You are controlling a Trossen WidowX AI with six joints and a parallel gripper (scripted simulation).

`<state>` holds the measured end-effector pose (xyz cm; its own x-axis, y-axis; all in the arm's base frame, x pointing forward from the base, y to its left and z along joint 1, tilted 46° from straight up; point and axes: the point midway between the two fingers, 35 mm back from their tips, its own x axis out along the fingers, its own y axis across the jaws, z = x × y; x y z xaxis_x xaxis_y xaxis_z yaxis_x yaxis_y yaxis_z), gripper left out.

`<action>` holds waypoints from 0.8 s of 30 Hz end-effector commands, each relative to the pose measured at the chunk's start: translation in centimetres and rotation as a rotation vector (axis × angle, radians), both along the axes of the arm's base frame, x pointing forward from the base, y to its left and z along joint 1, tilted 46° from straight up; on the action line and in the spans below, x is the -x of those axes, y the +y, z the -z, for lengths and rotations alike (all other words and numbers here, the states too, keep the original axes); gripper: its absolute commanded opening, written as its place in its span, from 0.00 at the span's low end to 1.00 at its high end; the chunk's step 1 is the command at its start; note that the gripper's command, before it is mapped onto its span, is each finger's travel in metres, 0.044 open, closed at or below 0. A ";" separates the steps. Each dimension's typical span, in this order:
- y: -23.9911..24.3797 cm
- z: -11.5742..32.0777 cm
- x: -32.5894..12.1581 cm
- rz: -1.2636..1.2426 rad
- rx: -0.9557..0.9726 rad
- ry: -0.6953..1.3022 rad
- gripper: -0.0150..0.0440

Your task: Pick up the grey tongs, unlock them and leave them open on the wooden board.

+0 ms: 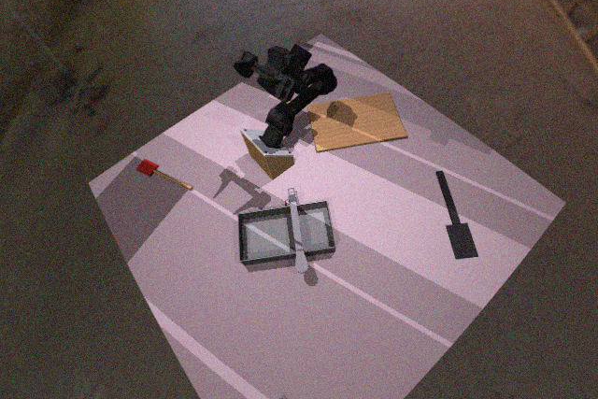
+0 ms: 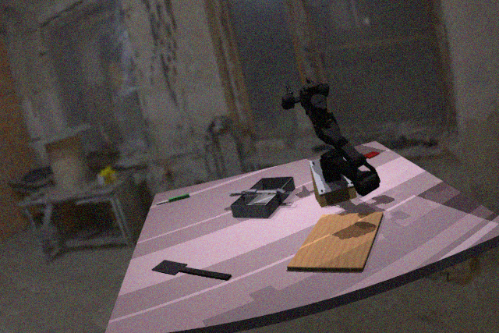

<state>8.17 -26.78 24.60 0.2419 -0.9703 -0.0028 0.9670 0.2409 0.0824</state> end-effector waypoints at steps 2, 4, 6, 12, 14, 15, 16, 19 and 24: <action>-0.2 0.3 -0.6 -0.020 -0.027 0.011 0.84; -0.5 1.1 -1.9 -0.063 -0.081 0.038 0.75; -0.9 2.2 -3.8 -0.124 -0.163 0.072 0.69; -0.4 7.3 -11.1 -0.356 -0.469 0.229 0.69; 0.4 9.2 -13.4 -0.423 -0.571 0.279 0.69; 0.8 10.1 -14.3 -0.442 -0.623 0.294 0.69; 1.3 10.9 -15.2 -0.472 -0.662 0.325 0.69; 3.6 13.9 -18.0 -0.576 -0.806 0.439 0.69; 8.4 18.7 -21.5 -0.719 -1.043 0.648 0.69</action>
<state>27.85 -21.01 8.08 0.4260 -0.2559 -0.8678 0.6575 0.7464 0.1027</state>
